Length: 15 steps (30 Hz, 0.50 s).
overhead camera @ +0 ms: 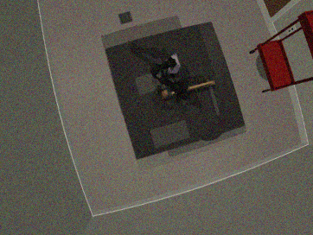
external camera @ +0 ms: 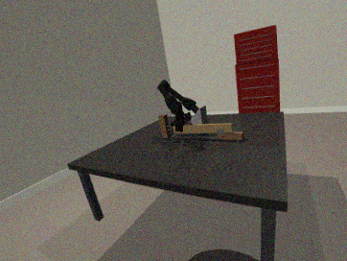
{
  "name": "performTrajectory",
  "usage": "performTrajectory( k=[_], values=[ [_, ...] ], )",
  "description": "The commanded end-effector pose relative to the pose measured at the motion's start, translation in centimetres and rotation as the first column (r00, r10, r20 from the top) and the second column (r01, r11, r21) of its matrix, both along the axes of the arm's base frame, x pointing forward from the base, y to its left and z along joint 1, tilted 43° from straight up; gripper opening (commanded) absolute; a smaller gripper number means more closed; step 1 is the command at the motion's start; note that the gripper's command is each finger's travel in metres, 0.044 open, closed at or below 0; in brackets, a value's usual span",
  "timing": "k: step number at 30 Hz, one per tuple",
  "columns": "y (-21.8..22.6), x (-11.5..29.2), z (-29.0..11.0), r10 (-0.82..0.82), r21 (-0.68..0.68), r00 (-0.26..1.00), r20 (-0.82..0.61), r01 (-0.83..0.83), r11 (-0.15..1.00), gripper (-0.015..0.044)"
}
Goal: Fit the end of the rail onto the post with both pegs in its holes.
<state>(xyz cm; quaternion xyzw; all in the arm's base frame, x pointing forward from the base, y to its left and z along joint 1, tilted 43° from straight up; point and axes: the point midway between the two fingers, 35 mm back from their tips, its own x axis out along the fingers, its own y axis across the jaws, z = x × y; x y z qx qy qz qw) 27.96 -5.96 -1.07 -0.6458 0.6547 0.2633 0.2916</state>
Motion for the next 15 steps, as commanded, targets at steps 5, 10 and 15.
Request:
performTrajectory(
  k=[5, 10, 15],
  values=[
    [0.68, 0.27, 0.38, 0.006, 0.012, 1.000, 0.008, -0.006, 1.000, 0.0000],
    [0.85, 0.27, 0.56, 0.006, 0.013, 1.000, 0.008, -0.006, 1.000, 0.0000],
    [1.04, 0.26, 0.76, 0.006, 0.013, 1.000, 0.008, -0.006, 1.000, 0.0000]
  ],
)
